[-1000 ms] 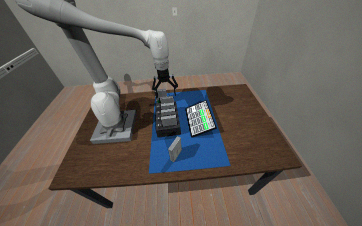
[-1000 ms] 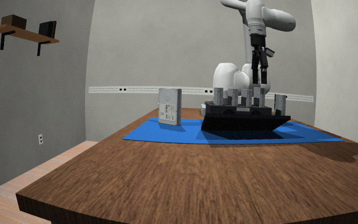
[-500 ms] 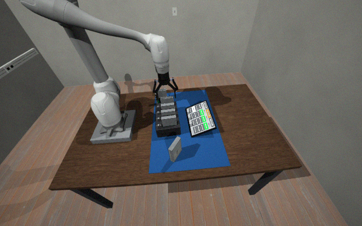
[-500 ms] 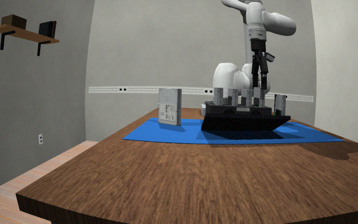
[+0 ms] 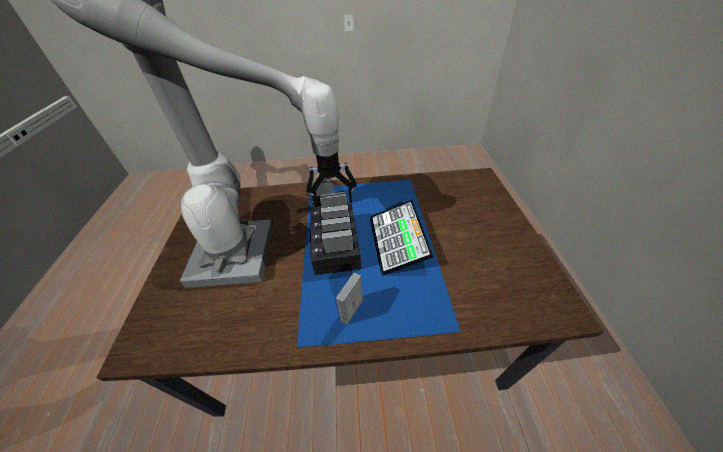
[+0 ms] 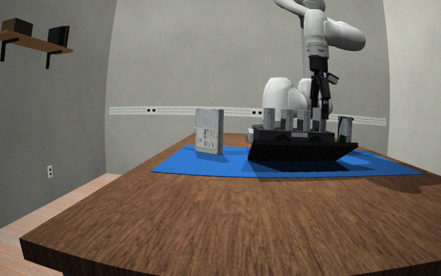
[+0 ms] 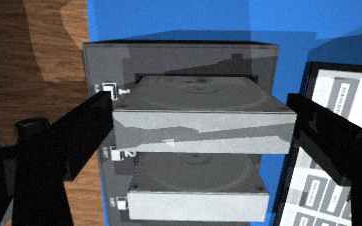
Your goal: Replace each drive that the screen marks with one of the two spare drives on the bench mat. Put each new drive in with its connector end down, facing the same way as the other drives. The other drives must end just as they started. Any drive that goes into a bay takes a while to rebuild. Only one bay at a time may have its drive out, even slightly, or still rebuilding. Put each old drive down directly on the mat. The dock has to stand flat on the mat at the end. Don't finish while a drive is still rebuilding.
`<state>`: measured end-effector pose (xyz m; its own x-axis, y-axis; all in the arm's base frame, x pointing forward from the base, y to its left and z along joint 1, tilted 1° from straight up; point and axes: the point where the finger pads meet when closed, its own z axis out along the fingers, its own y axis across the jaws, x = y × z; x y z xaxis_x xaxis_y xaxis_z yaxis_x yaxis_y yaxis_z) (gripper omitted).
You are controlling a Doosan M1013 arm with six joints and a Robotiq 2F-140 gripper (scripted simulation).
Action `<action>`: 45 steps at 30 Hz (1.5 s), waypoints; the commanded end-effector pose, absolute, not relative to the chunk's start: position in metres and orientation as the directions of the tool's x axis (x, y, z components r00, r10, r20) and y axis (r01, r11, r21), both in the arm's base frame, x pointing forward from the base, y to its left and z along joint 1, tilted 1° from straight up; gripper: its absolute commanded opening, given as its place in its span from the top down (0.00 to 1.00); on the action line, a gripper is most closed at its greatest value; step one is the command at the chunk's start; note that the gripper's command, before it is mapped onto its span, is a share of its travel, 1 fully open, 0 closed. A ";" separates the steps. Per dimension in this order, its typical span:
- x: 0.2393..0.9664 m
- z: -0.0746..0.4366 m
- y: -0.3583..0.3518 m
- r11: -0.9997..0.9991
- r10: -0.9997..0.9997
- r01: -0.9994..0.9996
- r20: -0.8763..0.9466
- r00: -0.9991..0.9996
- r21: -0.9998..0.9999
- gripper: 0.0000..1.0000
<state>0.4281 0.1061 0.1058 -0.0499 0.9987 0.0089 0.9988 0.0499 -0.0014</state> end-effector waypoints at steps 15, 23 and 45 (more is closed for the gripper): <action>0.429 0.087 0.106 0.050 0.999 0.999 0.009 -0.050 0.000 0.11; 0.429 0.087 0.106 0.050 0.999 0.999 0.009 -0.050 0.000 0.11; 0.429 0.087 0.106 0.050 0.999 0.999 0.009 -0.050 0.000 0.28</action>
<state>0.4278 0.1062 0.0866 -0.0499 0.9987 0.0089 0.9988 0.0499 -0.0019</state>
